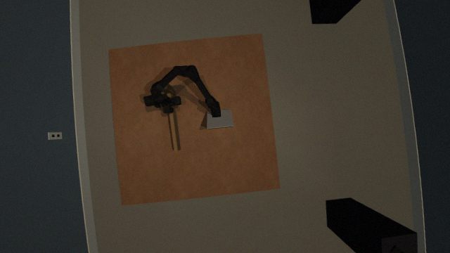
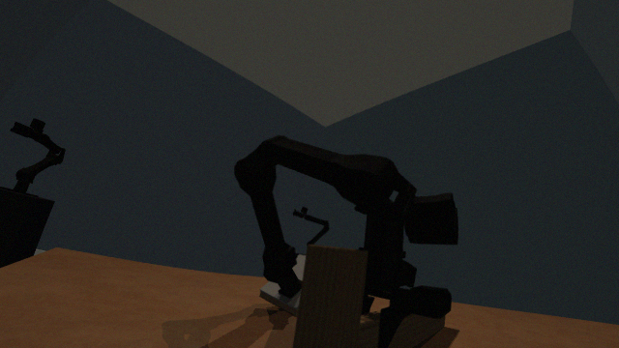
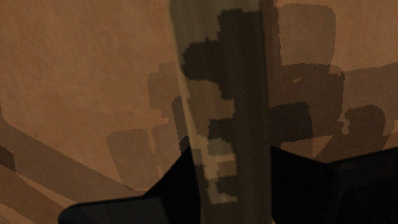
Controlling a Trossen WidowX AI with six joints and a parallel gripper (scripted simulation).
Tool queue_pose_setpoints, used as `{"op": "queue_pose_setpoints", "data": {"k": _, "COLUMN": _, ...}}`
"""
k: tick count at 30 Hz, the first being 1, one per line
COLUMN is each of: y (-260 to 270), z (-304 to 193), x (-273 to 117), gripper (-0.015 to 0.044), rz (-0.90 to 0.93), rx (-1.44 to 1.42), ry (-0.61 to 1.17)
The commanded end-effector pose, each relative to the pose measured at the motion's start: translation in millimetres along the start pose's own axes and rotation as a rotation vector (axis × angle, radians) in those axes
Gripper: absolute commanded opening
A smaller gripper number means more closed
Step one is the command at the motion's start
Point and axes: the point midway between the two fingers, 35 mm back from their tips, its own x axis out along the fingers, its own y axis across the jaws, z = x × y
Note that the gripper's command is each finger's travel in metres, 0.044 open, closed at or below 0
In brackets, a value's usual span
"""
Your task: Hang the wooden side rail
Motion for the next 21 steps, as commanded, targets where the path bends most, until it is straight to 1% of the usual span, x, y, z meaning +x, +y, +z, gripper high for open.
{"op": "queue_pose_setpoints", "data": {"k": 1, "y": -1.2, "z": -0.4, "x": -1.8, "gripper": 0.0, "rz": -0.01, "rx": -0.004, "ry": 0.004}}
{"op": "queue_pose_setpoints", "data": {"k": 21, "y": -1.2, "z": -0.5, "x": 1.5, "gripper": 0.0, "rz": -0.01, "rx": -0.004, "ry": 0.004}}
